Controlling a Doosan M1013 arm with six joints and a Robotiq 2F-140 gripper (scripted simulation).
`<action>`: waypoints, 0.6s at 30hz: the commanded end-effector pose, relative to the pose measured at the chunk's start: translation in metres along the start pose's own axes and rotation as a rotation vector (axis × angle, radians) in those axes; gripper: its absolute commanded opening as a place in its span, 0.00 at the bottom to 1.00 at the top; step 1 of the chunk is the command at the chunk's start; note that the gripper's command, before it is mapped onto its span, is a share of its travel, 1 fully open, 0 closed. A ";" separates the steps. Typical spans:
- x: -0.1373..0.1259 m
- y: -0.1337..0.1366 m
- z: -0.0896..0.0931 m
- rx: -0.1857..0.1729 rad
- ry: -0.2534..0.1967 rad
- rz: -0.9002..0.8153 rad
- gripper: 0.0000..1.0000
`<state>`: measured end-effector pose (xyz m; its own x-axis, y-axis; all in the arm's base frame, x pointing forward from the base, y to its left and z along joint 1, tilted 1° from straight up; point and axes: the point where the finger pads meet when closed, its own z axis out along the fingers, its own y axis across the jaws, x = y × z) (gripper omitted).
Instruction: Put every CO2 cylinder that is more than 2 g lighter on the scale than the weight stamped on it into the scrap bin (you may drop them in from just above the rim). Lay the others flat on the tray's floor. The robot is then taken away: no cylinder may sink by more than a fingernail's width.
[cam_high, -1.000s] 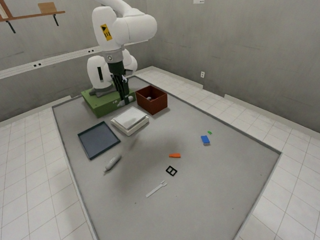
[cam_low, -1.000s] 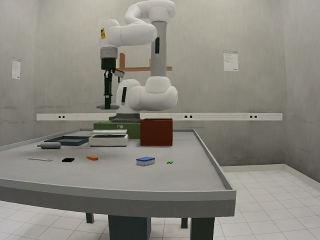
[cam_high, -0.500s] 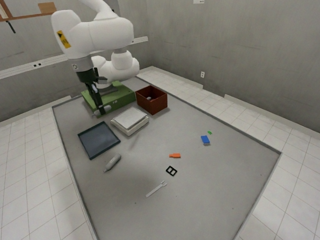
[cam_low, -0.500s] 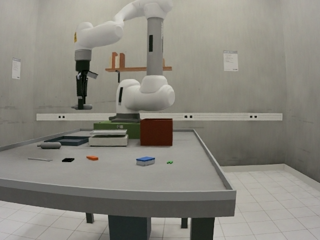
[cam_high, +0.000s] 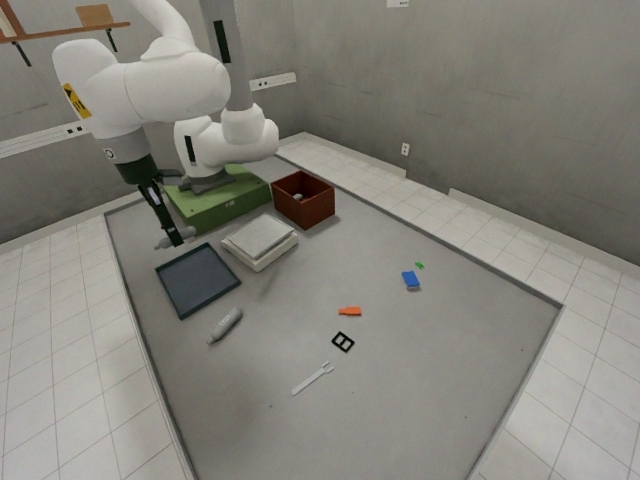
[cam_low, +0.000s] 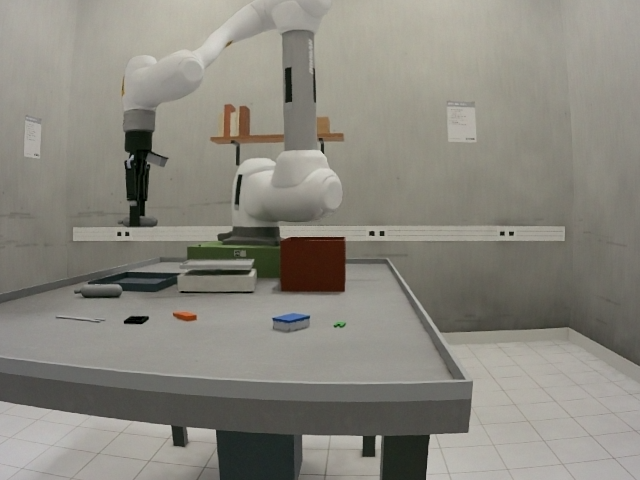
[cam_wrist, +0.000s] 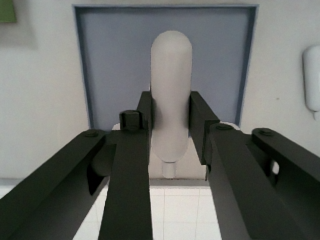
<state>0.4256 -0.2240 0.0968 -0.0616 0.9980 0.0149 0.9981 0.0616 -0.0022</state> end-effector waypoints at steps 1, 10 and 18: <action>0.000 0.001 0.017 -0.001 0.000 0.000 0.10; 0.000 0.001 0.063 -0.001 0.000 0.000 0.10; 0.000 0.001 0.112 -0.001 0.000 0.000 0.10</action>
<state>0.4246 -0.2222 0.0022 -0.0615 0.9980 0.0155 0.9981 0.0615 -0.0030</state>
